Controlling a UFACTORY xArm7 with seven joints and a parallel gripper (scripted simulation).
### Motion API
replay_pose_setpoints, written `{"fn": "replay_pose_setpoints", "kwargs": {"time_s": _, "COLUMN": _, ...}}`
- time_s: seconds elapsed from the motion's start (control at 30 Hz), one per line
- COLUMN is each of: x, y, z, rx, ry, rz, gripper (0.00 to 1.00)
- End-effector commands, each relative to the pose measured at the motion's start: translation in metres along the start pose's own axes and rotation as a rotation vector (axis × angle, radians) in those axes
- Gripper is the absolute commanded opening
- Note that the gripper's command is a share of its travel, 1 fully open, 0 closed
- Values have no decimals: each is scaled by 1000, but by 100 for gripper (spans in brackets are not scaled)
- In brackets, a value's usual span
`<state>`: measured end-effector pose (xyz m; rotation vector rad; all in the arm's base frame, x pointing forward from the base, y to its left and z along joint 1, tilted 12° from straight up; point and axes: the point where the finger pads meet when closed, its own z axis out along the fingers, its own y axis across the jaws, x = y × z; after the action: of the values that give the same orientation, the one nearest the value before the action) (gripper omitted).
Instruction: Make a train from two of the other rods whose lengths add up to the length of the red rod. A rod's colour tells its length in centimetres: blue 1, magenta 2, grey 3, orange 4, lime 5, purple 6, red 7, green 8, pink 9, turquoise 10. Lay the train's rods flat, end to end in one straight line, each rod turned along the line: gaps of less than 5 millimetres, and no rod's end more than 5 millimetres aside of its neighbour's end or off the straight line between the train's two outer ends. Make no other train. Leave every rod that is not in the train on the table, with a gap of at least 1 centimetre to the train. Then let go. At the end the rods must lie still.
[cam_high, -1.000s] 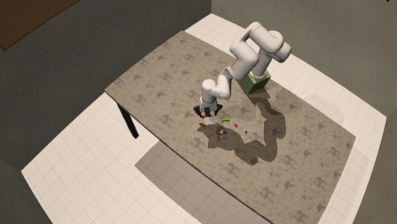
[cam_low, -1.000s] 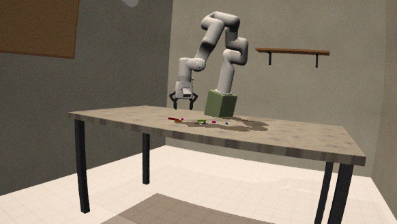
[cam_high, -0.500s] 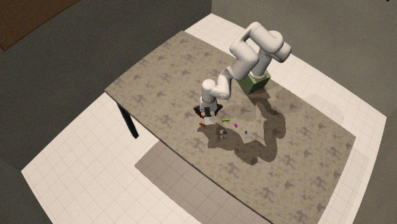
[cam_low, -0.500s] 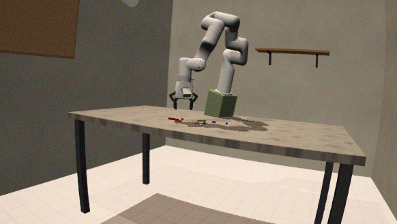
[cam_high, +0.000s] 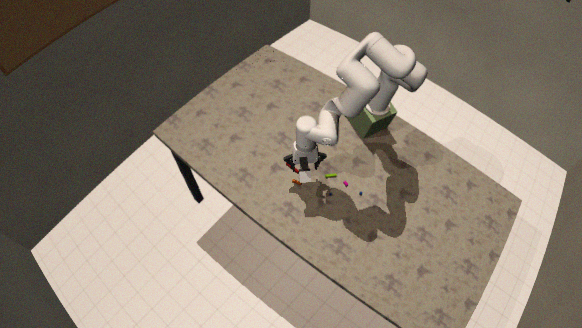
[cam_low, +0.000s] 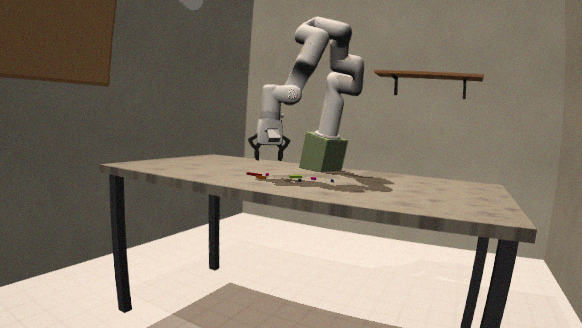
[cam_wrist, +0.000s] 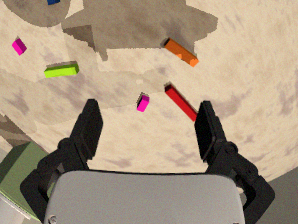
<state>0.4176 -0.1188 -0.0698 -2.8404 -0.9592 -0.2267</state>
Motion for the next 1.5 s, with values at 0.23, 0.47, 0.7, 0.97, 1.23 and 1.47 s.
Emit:
{"fn": "replay_pose_setpoints", "kwargs": {"time_s": 0.23, "x": 1, "y": 1, "z": -1, "rx": -3, "ry": 2, "rz": 0, "gripper": 100}}
{"fn": "replay_pose_setpoints", "kwargs": {"time_s": 0.47, "x": 1, "y": 1, "z": -1, "rx": -3, "ry": 2, "rz": 0, "gripper": 100}}
{"fn": "replay_pose_setpoints", "kwargs": {"time_s": 0.7, "x": 0, "y": 2, "z": -1, "rx": -3, "ry": 2, "rz": 28, "gripper": 100}}
{"fn": "replay_pose_setpoints", "kwargs": {"time_s": 0.97, "x": -6, "y": 6, "z": 0, "rx": 1, "ry": -1, "rz": 303, "gripper": 100}}
{"fn": "replay_pose_setpoints", "kwargs": {"time_s": 1.23, "x": -11, "y": 10, "z": 1, "rx": 3, "ry": -3, "rz": 548, "gripper": 100}}
{"fn": "replay_pose_setpoints", "kwargs": {"time_s": 1.47, "x": -15, "y": 14, "z": 1, "rx": 4, "ry": -4, "rz": 749, "gripper": 100}}
